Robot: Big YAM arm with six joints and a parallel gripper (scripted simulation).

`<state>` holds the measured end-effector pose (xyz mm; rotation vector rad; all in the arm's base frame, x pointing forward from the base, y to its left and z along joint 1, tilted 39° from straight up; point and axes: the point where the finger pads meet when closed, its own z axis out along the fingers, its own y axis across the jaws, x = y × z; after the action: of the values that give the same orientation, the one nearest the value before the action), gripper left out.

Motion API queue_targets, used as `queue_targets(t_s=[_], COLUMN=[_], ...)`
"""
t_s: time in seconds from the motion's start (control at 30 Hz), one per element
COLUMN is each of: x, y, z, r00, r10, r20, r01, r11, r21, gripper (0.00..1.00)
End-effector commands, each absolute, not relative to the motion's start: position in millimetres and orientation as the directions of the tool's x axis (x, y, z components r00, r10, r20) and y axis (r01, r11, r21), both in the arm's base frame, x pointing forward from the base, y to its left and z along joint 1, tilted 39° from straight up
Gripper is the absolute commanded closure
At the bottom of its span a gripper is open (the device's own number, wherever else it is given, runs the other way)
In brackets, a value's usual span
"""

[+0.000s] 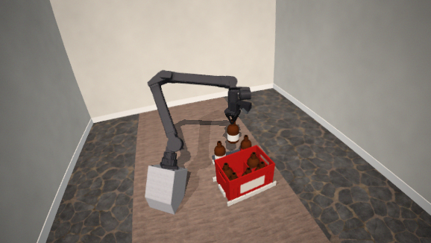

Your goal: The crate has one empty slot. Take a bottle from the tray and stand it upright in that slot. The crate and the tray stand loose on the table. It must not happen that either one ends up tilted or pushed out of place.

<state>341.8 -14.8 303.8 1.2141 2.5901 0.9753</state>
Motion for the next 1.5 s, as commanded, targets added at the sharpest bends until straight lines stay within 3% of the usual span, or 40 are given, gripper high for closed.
queue_targets(t_s=[0.0, 1.47], x=[341.6, 334.9], y=[-28.2, -35.0], z=[345.0, 355.7], r00=[-0.673, -0.673], r10=[0.736, 0.736], r20=[0.074, 0.073], r01=[0.599, 0.6], r11=[0.485, 0.486], r21=[0.637, 0.635], gripper=[1.0, 1.0])
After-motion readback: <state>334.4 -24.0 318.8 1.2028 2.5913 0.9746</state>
